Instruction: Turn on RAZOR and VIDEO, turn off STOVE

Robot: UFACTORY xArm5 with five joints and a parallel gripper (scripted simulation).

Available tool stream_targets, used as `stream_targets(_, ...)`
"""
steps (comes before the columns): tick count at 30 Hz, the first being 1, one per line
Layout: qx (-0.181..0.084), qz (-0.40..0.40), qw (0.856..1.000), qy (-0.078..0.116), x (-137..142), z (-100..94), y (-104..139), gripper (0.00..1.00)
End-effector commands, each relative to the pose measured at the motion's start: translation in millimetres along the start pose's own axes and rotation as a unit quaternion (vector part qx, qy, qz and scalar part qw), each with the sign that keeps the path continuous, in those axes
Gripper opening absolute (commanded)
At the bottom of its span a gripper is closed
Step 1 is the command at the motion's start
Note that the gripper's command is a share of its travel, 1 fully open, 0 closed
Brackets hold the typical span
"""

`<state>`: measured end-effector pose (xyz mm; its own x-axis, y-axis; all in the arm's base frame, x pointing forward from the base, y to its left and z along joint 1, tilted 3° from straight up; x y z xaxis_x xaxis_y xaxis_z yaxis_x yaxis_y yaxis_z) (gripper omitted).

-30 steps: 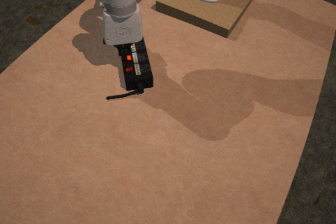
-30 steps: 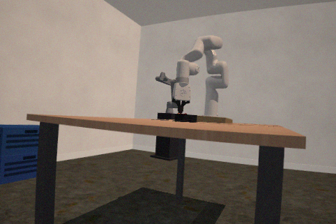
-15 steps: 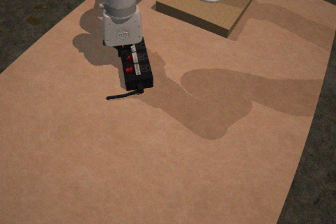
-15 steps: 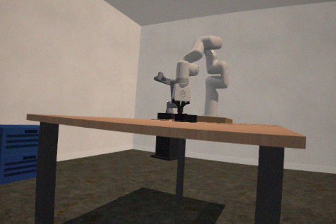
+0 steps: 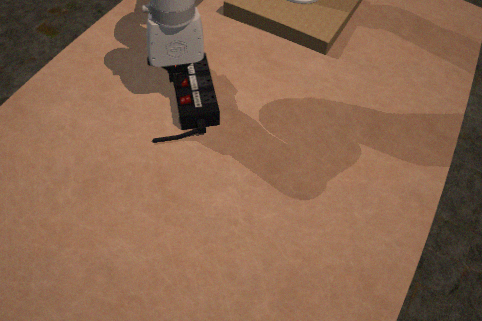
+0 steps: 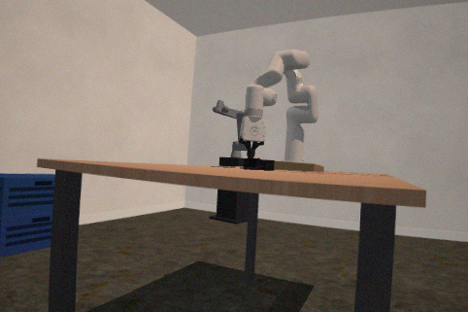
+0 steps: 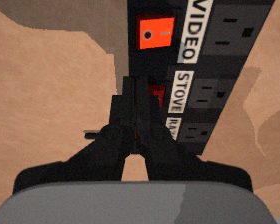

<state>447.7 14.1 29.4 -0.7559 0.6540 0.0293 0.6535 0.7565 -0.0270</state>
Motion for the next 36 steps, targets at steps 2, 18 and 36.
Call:
stream_targets(2,0.0,0.0,1.0,0.0,0,0.0,0,0.0)
stream_targets(18,0.0,0.0,1.0,0.0,-1,-25.2,-1,0.0)
stream_targets(36,0.0,0.0,1.0,0.0,-1,-38.3,-1,0.0)
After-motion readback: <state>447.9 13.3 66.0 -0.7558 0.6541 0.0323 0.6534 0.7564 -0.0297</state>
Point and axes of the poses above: the point where the finger pads meet when closed, its own z axis out along the fingers, its own x axis across the jaws, y = z × x, the point moved 2 cm from there along -z, back along the fingers, and after that the axes turned 2 degrees about z, right-handed, at the moved point
